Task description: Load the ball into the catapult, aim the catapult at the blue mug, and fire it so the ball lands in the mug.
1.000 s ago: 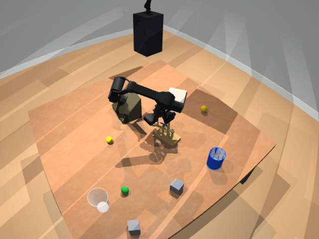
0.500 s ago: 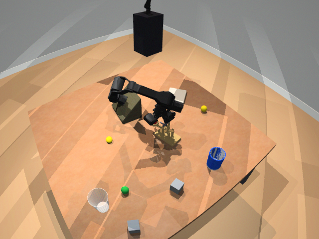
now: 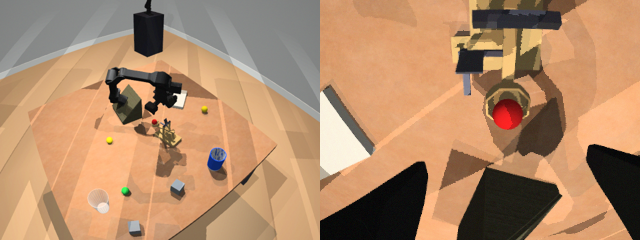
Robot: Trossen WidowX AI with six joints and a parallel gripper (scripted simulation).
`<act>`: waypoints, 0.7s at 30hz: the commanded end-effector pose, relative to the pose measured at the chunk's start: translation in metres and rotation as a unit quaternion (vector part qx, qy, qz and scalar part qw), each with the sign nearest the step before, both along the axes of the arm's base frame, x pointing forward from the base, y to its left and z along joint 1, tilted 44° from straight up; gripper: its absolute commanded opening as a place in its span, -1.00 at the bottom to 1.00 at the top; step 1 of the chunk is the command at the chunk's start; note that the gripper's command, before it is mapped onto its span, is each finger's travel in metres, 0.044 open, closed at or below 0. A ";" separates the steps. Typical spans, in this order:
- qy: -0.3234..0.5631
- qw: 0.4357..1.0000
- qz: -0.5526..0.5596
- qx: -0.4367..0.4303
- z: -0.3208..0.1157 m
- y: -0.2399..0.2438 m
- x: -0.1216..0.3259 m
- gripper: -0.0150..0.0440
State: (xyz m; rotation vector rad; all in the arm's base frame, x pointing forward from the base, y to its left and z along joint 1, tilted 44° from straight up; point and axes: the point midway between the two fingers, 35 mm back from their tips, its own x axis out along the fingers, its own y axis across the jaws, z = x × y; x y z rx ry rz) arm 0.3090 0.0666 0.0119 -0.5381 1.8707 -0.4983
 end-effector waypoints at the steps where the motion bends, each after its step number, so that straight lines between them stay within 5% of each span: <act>1: -0.032 0.998 0.038 0.024 -0.015 0.003 0.028 1.00; 21: -0.264 0.928 0.253 0.069 -0.016 0.028 0.204 1.00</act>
